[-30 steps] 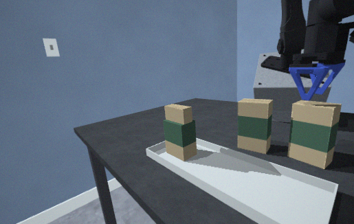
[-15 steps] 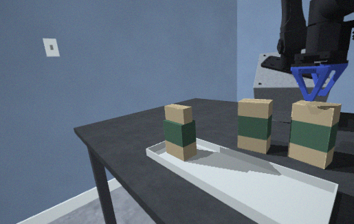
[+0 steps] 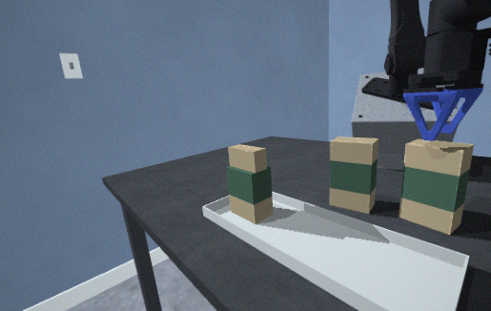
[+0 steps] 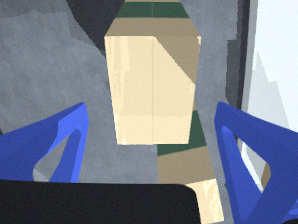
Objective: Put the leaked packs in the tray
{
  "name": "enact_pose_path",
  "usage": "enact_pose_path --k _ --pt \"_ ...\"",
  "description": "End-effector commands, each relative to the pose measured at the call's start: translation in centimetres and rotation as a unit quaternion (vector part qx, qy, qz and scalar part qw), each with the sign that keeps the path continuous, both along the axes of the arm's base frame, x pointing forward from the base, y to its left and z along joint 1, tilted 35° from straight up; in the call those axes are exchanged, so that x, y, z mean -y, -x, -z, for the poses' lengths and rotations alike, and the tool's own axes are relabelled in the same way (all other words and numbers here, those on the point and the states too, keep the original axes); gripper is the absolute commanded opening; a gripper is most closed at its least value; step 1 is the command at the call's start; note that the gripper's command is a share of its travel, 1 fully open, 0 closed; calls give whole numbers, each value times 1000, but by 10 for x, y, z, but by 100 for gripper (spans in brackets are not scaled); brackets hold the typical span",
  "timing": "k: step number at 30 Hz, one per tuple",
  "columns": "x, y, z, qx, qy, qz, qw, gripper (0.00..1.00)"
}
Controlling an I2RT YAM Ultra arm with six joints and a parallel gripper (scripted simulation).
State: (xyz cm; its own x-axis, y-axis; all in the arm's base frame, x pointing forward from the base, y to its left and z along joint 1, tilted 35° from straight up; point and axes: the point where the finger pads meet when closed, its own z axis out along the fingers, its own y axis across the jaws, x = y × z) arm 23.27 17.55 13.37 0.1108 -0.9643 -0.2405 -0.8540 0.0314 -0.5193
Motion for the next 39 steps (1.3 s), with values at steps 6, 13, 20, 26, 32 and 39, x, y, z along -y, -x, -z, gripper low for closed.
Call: enact_pose_path --k 6,13,20,26,32,39 --pt "-5 -3 -9 13 -14 -5 1000 79" --pt "-10 -5 -10 9 -12 -8 1000 79" --pt "-10 -5 -10 9 -12 -8 1000 79" --pt "-10 -5 -10 10 -12 -8 1000 79" --pt "-3 -3 11 -6 3 -4 1000 79" --pt "-6 -7 19 -6 3 -5 1000 79"
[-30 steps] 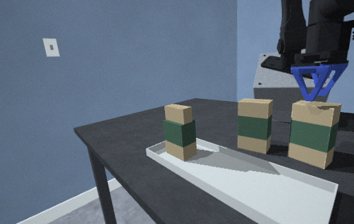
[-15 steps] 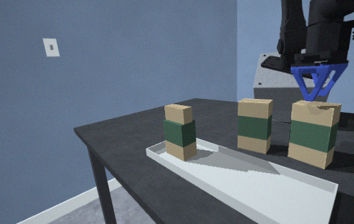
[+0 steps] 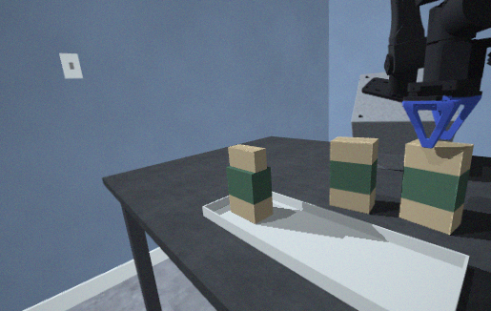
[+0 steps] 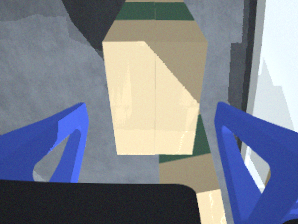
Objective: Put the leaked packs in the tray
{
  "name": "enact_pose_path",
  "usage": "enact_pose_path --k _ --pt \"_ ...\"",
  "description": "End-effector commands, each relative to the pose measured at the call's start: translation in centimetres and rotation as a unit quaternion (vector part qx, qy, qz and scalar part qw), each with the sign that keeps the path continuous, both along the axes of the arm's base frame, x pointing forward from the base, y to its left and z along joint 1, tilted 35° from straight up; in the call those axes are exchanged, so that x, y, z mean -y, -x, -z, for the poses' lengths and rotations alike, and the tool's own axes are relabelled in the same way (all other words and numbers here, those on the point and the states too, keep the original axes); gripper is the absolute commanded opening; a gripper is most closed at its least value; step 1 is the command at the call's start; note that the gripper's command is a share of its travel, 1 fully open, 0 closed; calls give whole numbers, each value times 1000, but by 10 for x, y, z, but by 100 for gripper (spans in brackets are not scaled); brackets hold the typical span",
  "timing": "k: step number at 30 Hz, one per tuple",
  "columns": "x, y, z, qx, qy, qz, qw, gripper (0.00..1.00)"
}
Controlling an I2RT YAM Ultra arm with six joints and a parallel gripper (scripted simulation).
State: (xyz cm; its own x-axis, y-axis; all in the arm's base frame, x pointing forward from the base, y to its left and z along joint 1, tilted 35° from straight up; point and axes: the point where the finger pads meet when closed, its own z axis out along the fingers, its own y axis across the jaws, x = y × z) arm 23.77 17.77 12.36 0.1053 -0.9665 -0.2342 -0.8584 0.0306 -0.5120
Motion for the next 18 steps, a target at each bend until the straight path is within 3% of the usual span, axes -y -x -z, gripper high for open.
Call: enact_pose_path --k 1,12,16,18 --pt "-3 -4 11 -2 -1 -5 1000 79" --pt "-9 -16 31 -2 -1 -5 1000 79" --pt "-14 -20 26 6 -7 -7 1000 79" --pt "-11 -19 33 0 -2 -5 1000 79"
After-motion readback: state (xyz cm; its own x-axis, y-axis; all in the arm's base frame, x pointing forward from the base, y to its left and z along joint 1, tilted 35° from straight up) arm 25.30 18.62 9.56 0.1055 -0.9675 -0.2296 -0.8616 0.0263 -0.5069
